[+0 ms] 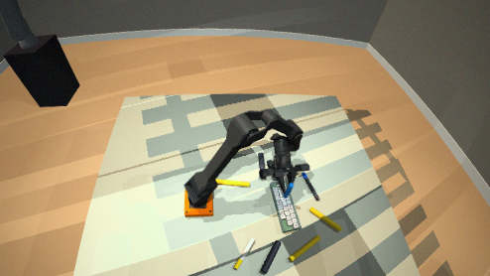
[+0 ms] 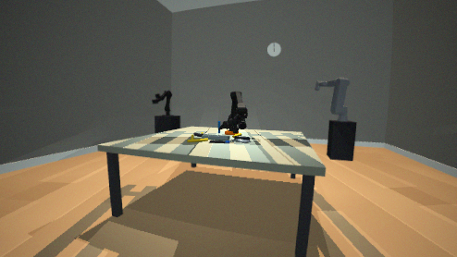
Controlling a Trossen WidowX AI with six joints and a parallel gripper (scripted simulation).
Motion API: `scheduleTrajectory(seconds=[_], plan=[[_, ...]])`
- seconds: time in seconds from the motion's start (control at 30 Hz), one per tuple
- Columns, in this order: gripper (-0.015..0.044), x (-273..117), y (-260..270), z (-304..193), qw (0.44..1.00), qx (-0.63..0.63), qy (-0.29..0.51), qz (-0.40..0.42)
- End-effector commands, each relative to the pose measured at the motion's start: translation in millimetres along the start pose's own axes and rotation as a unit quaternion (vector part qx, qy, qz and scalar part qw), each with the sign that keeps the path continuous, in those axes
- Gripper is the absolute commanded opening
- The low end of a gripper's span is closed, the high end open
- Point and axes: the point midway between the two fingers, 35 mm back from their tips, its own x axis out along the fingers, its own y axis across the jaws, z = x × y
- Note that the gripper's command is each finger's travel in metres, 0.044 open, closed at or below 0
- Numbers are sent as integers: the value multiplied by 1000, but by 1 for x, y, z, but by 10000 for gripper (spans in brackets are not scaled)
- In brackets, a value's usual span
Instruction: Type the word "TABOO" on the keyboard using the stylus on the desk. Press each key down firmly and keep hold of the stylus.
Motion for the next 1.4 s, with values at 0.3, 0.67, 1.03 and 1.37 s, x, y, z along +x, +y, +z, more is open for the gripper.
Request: scheduleTrajectory(seconds=[0.3, 0.67, 1.03, 1.37], plan=[[81, 4, 1, 5, 1000, -5, 2, 0], [81, 4, 1, 6, 1000, -5, 2, 0], [81, -15, 0, -26, 1000, -5, 2, 0], [51, -13, 1, -25, 1000, -4, 2, 1]])
